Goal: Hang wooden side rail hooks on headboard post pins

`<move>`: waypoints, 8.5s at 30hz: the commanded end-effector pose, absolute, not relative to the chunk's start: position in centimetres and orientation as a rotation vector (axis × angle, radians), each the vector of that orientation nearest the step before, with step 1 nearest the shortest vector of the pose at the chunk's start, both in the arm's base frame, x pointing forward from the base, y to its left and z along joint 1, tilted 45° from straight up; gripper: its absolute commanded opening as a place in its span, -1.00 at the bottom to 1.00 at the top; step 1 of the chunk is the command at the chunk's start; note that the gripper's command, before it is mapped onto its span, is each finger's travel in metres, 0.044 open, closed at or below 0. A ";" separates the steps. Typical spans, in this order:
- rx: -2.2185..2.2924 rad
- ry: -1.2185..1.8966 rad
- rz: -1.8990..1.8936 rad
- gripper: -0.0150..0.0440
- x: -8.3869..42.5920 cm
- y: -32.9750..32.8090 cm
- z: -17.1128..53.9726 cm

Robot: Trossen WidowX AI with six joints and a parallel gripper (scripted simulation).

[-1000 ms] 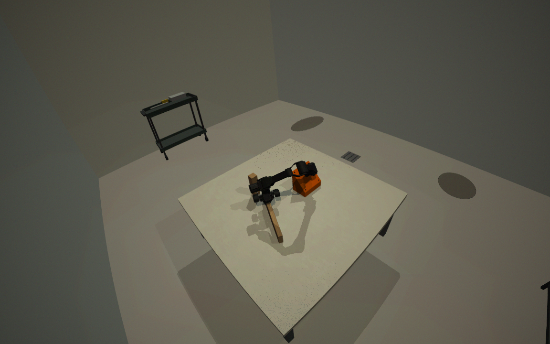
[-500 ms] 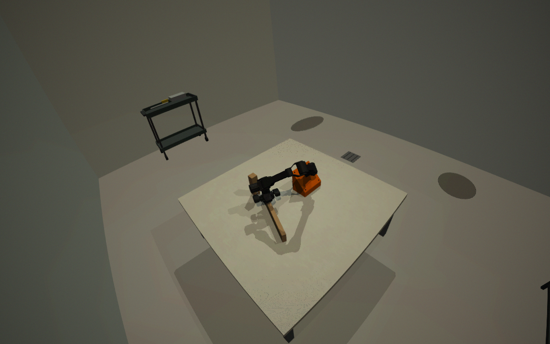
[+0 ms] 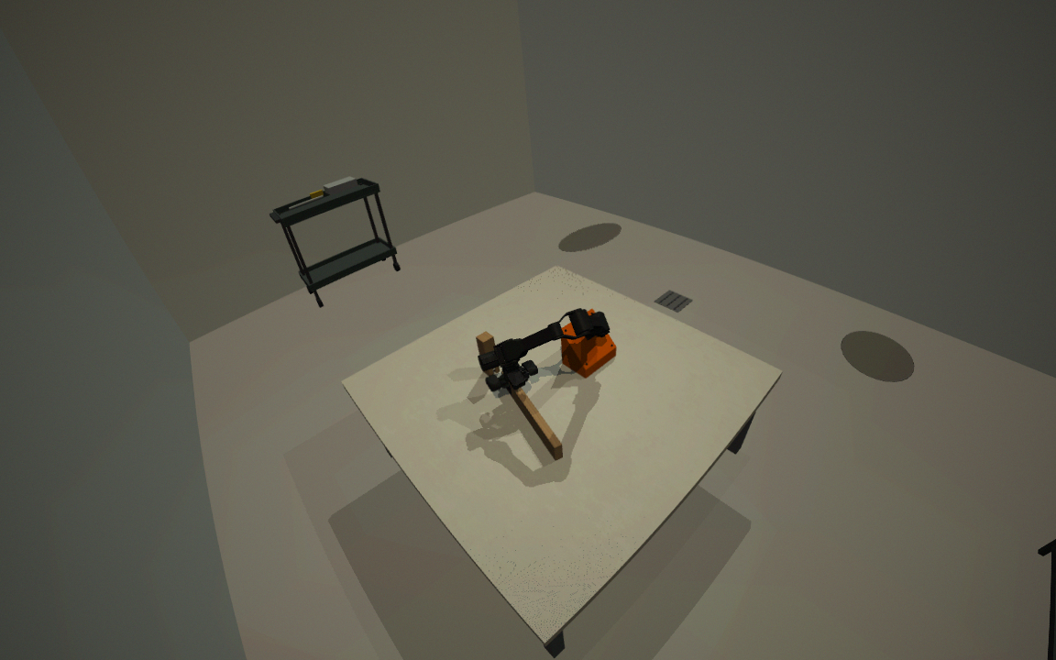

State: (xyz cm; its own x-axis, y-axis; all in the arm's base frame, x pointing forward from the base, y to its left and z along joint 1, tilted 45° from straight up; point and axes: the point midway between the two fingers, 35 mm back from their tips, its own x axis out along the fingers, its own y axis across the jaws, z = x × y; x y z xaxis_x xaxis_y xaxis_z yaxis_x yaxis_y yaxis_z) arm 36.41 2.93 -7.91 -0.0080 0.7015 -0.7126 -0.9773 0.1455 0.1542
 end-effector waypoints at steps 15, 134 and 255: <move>-0.584 0.652 1.471 -0.49 35.2 3.1 -7.8; -0.635 0.606 1.497 -0.49 34.8 1.9 -6.7; -0.636 0.607 1.497 -0.49 34.9 1.0 -7.0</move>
